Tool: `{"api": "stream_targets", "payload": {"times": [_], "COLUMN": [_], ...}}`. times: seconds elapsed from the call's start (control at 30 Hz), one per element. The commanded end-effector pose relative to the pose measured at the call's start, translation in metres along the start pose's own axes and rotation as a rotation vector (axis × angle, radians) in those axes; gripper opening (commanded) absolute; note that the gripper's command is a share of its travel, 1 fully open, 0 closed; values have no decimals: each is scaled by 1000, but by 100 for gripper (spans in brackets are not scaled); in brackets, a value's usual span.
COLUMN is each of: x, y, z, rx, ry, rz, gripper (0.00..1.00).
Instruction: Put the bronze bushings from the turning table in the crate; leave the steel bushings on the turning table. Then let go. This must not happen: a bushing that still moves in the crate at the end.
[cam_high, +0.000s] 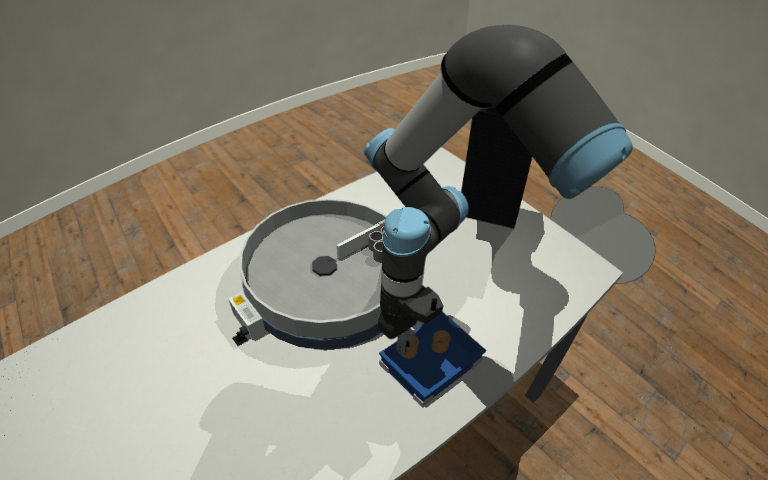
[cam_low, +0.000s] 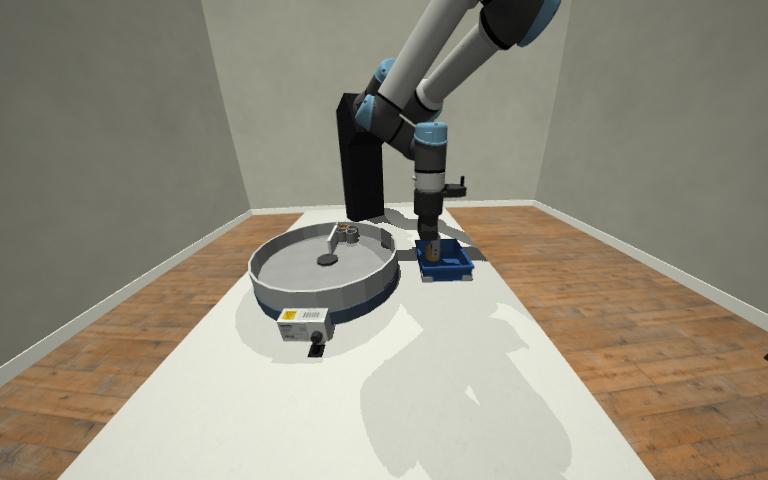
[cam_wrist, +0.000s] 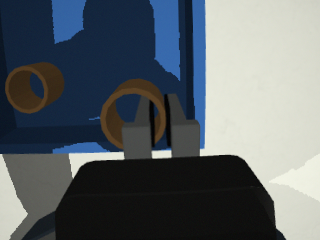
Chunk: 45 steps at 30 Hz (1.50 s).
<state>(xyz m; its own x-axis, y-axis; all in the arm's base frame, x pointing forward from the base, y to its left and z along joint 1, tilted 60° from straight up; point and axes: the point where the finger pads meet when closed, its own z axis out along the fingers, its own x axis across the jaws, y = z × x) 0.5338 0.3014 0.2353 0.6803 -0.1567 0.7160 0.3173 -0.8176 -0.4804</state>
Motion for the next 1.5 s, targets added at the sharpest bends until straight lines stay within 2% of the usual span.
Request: {"api": "stream_targets", "payload": {"times": [0.0,1.47], "x": [0,0], "y": [0,0], "z": [2,22], "rx": [0,0], "ry": [1,1], "rz": [0,0], "gripper": [0,0]}}
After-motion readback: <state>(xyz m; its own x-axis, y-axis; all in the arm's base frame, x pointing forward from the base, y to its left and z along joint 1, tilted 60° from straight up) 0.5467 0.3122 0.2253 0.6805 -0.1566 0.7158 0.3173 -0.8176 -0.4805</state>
